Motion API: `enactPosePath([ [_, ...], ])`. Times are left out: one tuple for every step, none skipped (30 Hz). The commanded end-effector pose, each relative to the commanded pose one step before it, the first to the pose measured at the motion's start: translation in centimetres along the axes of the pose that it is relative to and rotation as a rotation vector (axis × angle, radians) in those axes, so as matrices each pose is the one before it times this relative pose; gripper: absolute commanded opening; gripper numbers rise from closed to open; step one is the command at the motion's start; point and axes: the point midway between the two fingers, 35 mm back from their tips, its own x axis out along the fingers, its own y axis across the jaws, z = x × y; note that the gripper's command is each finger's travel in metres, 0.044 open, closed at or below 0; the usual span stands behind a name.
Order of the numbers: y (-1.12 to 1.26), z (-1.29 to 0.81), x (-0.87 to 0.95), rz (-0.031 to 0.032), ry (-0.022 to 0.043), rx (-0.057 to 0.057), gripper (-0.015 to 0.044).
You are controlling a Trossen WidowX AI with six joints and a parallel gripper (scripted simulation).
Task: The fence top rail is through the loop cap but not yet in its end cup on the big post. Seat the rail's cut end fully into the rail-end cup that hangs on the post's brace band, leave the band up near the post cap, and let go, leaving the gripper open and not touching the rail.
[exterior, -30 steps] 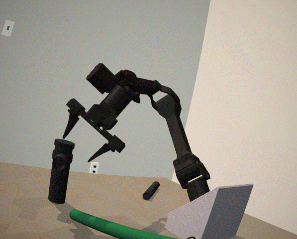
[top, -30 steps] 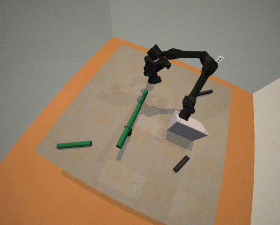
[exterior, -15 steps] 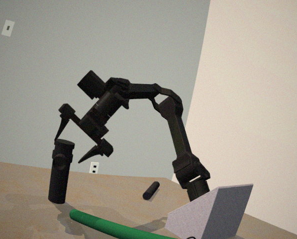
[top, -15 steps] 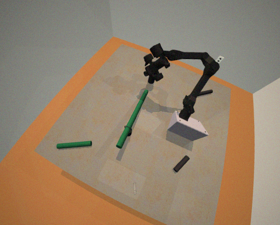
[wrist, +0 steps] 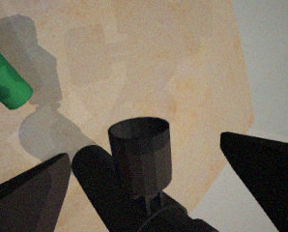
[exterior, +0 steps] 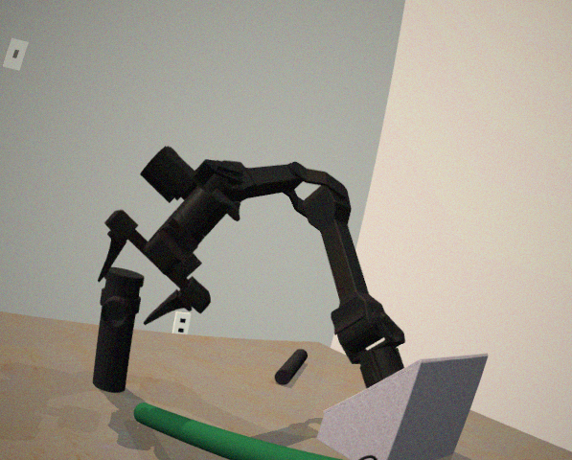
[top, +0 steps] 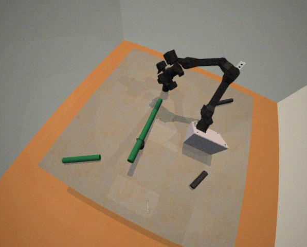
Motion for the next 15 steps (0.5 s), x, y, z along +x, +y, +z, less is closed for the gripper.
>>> enactPosePath([
  [0.249, 0.145, 0.641, 0.00572, -0.00222, -0.0101, 0.0440],
  [-0.006, 0.006, 0.162, 0.00009, -0.00006, 0.0001, 0.0440],
  [-0.006, 0.005, 0.162, 0.00007, -0.00005, 0.0001, 0.0440],
  [-0.005, 0.004, 0.162, 0.00005, -0.00004, 0.0001, 0.0440],
  [-0.005, 0.003, 0.162, 0.00003, -0.00002, 0.0001, 0.0440],
  [-0.004, 0.002, 0.162, 0.00001, -0.00001, 0.0001, 0.0440],
  [-0.004, 0.001, 0.162, -0.00001, 0.00000, 0.0001, 0.0440],
  [-0.003, 0.000, 0.162, -0.00003, 0.00001, 0.0000, 0.0440],
  [-0.003, -0.001, 0.162, -0.00005, 0.00003, 0.0000, 0.0440],
  [-0.002, -0.002, 0.163, -0.00007, 0.00004, 0.0000, 0.0440],
  [-0.002, -0.003, 0.163, -0.00009, 0.00005, 0.0000, 0.0440],
  [-0.001, -0.004, 0.163, -0.00011, 0.00007, 0.0000, 0.0440],
  [-0.001, -0.005, 0.163, -0.00013, 0.00008, 0.0000, 0.0440],
  [0.000, -0.006, 0.163, -0.00015, 0.00010, 0.0000, 0.0440],
  [0.000, -0.007, 0.163, -0.00017, 0.00011, 0.0000, 0.0440],
])
